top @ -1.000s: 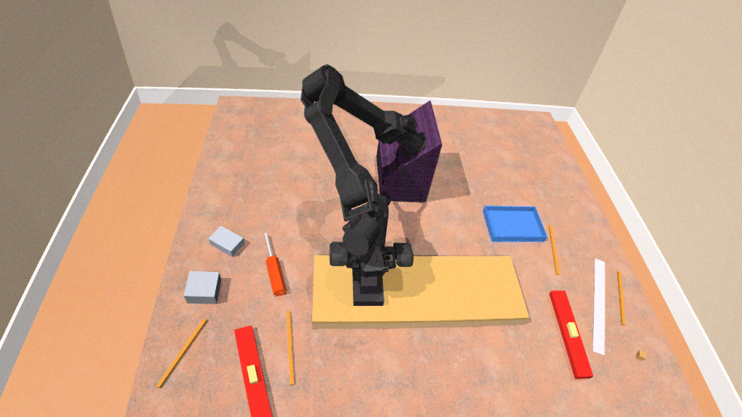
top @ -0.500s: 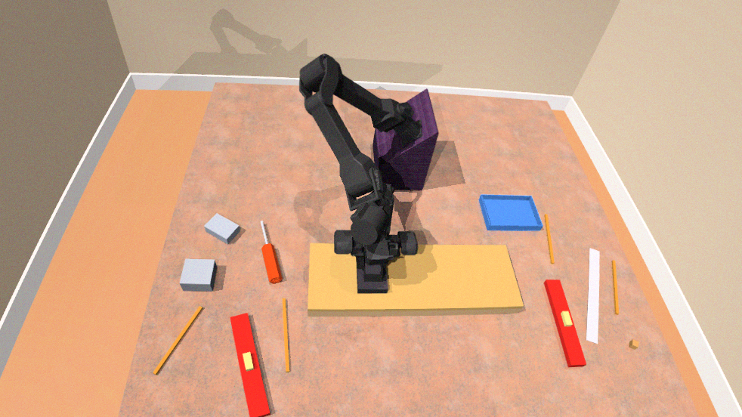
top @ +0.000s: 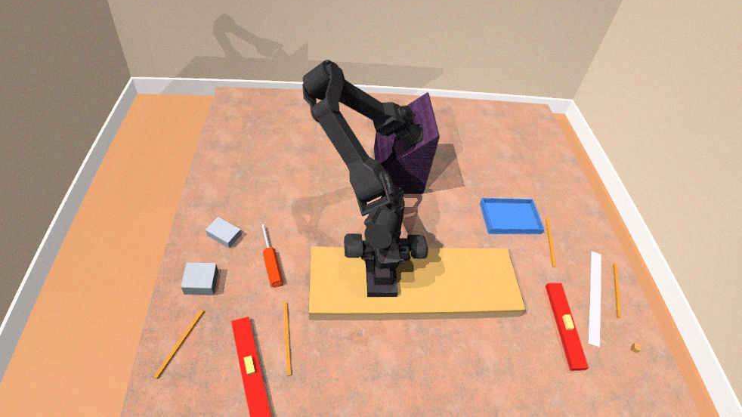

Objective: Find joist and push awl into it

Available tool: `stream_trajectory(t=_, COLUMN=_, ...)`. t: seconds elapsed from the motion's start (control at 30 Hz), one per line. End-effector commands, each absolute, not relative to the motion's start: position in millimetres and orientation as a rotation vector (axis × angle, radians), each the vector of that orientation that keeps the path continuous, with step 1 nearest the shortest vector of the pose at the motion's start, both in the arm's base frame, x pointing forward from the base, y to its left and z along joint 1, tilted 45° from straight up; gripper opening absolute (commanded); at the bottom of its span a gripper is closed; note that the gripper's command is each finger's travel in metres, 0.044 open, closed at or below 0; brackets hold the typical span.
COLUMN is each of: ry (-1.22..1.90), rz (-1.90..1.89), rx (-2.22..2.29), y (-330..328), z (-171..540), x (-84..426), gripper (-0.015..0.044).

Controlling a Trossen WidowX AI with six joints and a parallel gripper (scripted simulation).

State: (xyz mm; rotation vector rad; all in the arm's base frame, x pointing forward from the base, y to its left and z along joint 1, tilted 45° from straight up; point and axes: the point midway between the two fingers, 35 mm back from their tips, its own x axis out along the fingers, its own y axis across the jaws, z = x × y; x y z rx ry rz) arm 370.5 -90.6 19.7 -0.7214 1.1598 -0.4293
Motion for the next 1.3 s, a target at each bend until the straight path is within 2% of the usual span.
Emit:
stream_trajectory(t=0.0, ry=1.161, rz=-0.427, rx=-0.719, y=-86, z=15, x=370, gripper=0.0000)
stream_trajectory(t=1.27, ry=1.162, rz=-0.425, rx=-0.717, y=-50, z=-22, x=367, gripper=0.0000)
